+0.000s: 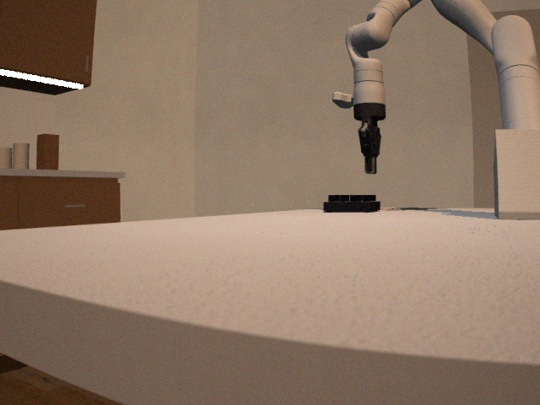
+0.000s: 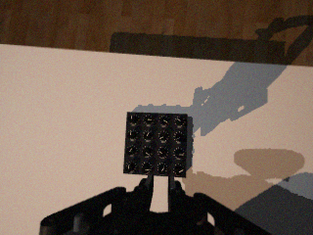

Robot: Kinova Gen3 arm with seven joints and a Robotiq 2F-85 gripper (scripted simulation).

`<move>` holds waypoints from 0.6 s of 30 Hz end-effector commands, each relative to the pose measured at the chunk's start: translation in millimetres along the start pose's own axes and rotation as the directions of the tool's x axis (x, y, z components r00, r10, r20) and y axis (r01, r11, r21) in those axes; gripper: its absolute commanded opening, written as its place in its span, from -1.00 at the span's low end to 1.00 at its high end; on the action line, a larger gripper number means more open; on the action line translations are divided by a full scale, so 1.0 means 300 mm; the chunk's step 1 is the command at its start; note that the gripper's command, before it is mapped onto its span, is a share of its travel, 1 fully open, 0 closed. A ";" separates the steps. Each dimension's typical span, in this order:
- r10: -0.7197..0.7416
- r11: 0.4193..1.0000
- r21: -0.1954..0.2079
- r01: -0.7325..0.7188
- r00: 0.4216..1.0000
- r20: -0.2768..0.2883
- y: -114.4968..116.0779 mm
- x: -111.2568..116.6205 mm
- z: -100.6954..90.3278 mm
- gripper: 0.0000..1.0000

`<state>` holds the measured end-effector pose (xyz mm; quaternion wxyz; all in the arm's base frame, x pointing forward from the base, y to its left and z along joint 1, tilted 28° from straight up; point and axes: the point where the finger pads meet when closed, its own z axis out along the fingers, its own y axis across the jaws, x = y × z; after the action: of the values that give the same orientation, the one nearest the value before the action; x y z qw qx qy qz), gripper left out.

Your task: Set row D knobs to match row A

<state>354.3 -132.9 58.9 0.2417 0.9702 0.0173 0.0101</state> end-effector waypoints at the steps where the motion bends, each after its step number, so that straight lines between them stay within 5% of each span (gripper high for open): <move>1: 0.000 1.000 0.000 0.000 1.000 -0.001 0.000 0.001 0.001 -0.62; 18: 0.000 1.000 0.000 0.000 1.000 -0.001 0.000 0.001 0.045 -0.62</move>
<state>356.2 -138.5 50.0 0.2419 0.9701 0.0171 0.0128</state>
